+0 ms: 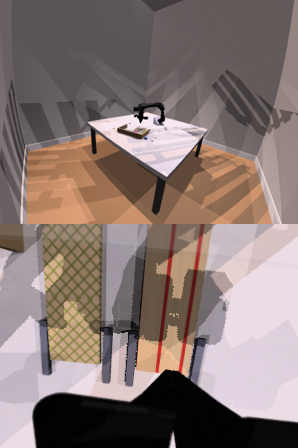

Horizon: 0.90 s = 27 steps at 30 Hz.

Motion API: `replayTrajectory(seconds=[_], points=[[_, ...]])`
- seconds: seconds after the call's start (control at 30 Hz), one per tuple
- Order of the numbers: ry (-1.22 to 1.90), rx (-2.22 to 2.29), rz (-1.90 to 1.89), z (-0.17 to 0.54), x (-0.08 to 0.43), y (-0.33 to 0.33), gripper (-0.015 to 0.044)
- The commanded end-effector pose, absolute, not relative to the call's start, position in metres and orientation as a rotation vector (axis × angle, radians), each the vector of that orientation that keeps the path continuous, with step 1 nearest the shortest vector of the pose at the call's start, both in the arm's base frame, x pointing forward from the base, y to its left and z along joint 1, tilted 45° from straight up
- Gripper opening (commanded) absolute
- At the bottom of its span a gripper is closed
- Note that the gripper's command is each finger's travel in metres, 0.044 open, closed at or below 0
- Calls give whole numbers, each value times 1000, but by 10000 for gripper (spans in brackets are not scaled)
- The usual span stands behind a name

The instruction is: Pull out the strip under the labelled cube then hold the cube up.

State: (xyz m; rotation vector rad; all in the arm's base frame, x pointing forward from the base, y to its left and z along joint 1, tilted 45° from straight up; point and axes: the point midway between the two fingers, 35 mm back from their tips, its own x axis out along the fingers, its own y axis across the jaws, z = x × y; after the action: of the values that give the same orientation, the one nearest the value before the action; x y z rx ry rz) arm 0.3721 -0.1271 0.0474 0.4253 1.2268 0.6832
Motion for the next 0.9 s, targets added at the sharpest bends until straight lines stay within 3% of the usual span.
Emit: replayTrajectory(seconds=[0.0,0.87], points=[[1236,410,697,47,372,-129,0],[1235,410,697,17,377,-100,0]])
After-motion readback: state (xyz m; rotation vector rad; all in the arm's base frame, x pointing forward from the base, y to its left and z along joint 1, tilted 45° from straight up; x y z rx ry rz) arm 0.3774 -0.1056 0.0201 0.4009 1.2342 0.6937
